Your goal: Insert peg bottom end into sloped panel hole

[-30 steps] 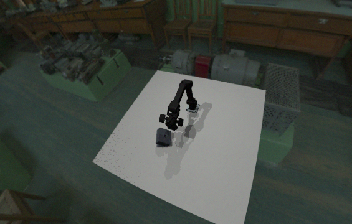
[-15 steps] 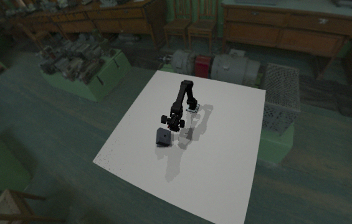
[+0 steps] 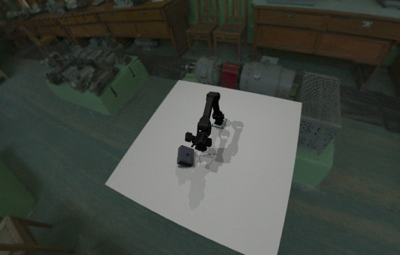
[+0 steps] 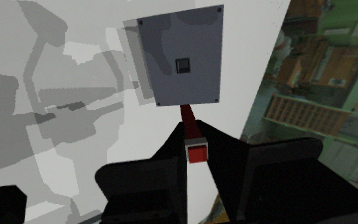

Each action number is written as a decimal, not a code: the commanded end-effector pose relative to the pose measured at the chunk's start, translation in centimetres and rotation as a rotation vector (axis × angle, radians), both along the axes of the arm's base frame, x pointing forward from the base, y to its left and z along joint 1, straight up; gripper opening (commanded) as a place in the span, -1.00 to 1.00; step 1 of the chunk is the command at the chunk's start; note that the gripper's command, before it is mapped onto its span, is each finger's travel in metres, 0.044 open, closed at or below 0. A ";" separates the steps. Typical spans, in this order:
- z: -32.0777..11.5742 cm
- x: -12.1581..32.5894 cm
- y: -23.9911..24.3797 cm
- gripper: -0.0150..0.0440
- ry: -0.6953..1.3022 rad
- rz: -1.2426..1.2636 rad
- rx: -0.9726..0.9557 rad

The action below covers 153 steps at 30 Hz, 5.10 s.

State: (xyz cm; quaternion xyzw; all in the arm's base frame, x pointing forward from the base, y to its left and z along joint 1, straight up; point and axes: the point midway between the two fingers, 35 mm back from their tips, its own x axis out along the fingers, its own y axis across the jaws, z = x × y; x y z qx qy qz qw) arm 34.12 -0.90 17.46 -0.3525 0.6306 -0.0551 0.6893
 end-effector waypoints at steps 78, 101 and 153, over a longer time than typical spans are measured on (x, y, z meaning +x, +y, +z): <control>-4.1 4.2 -0.2 -0.49 -0.139 0.059 -0.111; -4.1 4.3 -0.2 -0.49 -0.148 0.054 -0.111; -5.7 5.0 -1.5 -0.49 -0.148 0.054 -0.112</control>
